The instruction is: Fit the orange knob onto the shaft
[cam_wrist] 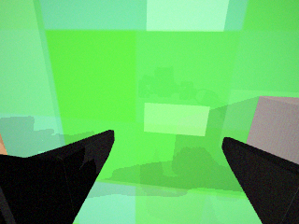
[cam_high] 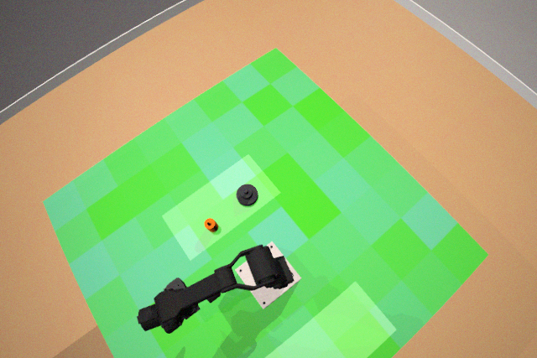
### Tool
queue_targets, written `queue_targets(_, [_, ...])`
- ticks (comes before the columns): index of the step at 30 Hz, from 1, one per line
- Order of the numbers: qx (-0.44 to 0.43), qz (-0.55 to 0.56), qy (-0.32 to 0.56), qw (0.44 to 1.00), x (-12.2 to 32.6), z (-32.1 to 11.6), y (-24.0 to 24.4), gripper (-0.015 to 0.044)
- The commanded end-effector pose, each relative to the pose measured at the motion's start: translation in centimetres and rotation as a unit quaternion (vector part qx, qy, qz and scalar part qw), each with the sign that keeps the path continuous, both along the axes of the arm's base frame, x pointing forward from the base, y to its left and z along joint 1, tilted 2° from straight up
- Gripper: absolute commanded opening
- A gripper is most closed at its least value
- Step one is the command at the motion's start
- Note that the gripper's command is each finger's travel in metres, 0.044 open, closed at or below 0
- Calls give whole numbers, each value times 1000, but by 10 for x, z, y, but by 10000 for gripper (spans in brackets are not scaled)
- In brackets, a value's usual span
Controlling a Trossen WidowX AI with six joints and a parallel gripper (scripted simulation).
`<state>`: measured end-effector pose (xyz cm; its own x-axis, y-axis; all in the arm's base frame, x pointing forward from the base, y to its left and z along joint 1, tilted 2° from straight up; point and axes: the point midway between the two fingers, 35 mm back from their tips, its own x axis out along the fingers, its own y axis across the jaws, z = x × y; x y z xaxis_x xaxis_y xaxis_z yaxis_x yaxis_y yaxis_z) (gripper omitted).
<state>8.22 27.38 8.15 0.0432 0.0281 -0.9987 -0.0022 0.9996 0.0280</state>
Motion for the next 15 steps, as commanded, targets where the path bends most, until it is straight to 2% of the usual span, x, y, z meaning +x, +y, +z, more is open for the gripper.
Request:
queue_targets(1, [-4, -1, -5, 1000, 57, -1, -19, 440])
queue_targets(8, [-10, -5, -9, 1000, 141, -1, -75, 440])
queue_targets(15, [-19, -4, -5, 1000, 202, -3, -157, 440])
